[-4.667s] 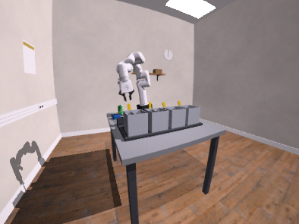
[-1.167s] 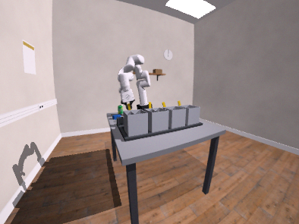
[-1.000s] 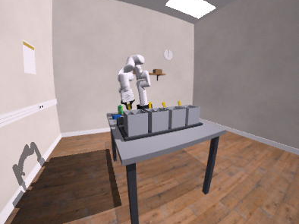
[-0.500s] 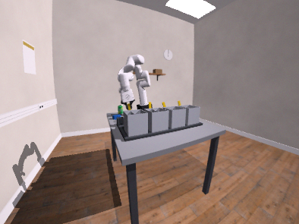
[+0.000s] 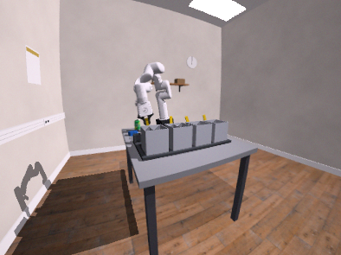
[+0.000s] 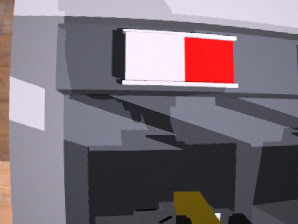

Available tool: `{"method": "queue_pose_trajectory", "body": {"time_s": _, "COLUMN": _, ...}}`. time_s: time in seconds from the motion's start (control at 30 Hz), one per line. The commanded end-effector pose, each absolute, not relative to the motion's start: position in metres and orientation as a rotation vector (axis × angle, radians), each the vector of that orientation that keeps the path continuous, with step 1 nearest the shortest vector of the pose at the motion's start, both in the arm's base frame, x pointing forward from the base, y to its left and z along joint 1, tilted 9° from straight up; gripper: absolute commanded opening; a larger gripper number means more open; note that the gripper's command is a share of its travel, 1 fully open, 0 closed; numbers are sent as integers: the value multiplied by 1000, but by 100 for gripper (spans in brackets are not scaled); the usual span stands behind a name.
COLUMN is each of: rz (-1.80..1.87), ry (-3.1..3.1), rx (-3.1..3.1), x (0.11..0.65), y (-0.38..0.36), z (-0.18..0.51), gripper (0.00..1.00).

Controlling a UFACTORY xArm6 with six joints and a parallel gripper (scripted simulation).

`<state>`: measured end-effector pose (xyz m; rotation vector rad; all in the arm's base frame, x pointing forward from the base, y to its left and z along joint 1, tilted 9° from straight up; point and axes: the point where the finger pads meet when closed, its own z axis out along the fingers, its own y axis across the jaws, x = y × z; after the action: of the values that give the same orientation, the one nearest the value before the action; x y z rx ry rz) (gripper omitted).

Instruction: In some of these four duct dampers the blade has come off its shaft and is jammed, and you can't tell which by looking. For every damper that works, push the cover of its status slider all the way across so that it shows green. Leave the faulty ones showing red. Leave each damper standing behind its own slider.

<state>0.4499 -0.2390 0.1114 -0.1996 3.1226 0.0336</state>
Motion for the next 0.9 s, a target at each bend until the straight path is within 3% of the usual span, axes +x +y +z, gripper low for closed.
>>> {"method": "queue_pose_trajectory", "body": {"time_s": 0.0, "rz": 52, "ry": 3119, "rx": -200, "x": 451, "y": -241, "z": 113, "gripper": 19}}
{"method": "queue_pose_trajectory", "body": {"time_s": 0.87, "rz": 279, "ry": 3116, "rx": -202, "x": 453, "y": -255, "z": 112, "gripper": 19}}
